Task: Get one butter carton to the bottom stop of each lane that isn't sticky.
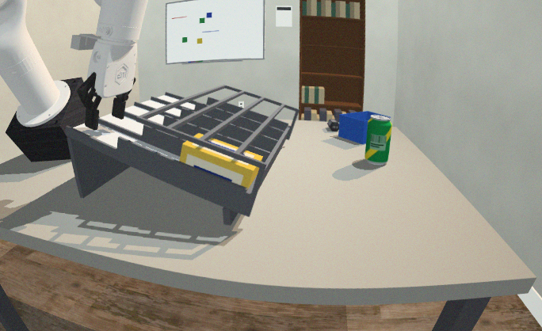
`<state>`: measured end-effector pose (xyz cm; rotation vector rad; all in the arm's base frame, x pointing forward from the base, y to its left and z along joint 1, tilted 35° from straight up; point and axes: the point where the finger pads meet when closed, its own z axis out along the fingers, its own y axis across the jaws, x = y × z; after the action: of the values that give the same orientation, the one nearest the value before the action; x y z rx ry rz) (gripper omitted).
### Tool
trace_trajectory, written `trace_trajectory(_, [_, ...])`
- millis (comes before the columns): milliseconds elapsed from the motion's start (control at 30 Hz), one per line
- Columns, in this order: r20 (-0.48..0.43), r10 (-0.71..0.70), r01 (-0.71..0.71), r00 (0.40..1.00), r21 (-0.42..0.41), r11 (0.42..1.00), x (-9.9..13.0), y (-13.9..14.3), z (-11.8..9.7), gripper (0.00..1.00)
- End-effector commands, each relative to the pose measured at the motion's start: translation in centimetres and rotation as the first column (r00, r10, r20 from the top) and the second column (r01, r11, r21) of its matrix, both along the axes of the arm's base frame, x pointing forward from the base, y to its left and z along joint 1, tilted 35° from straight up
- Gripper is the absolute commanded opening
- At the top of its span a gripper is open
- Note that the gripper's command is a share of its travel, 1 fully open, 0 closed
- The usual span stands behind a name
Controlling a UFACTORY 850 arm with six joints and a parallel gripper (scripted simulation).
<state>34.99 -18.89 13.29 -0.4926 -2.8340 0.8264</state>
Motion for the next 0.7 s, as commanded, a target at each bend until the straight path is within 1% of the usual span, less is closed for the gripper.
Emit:
trace_trajectory(0, [0.001, 0.0, 0.0, 1.0, 0.0, 1.0, 0.05, 0.01, 0.03, 0.9])
trace_trajectory(133, [0.001, 0.0, 0.0, 1.0, 0.0, 1.0, 0.05, 0.01, 0.03, 0.9])
trace_trajectory(167, [0.001, 0.0, 0.0, 1.0, 0.0, 1.0, 0.05, 0.01, 0.03, 0.92])
trace_trajectory(667, [0.001, 0.0, 0.0, 1.0, 0.0, 1.0, 0.05, 0.01, 0.03, 0.92])
